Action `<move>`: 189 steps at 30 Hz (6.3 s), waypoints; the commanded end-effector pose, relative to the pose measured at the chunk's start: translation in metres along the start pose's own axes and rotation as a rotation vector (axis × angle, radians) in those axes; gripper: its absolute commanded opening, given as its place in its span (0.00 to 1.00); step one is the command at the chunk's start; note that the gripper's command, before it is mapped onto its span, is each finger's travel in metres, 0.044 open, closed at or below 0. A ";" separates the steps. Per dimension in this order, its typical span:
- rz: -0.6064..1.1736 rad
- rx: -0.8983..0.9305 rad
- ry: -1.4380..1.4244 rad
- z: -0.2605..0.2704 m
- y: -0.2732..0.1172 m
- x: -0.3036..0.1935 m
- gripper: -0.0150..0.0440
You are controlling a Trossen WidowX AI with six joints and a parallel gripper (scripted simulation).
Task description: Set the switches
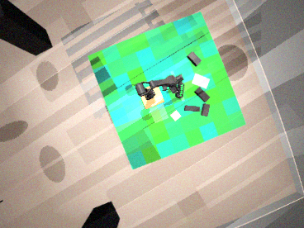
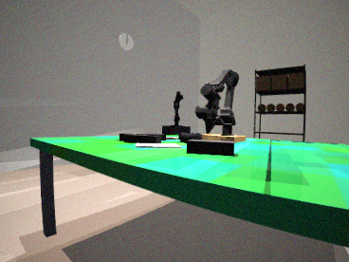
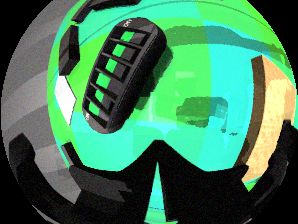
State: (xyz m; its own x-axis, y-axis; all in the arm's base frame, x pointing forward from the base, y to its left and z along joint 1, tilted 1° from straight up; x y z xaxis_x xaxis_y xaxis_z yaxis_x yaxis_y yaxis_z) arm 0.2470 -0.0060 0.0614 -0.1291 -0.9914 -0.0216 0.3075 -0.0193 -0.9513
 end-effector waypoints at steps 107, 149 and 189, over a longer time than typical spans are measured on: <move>-0.076 -0.278 0.449 0.074 0.028 0.030 0.25; -0.075 -0.275 0.450 0.110 0.004 0.019 0.25; -0.075 -0.275 0.450 0.101 0.035 0.020 0.25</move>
State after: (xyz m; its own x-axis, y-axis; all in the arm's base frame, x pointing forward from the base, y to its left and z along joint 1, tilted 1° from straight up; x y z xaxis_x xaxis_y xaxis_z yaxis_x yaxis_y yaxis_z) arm 0.3506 -0.0402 0.0605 -0.5484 -0.8359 -0.0243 0.0365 0.0051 -0.9993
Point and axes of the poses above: the point midway between the two fingers, 35 mm back from their tips, its own y axis out along the fingers, its own z axis across the jaws, x = y × z, the point moved 1 cm from there along -y, back along the fingers, and after that the axes turned 1 degree about y, right-handed, at the moved point
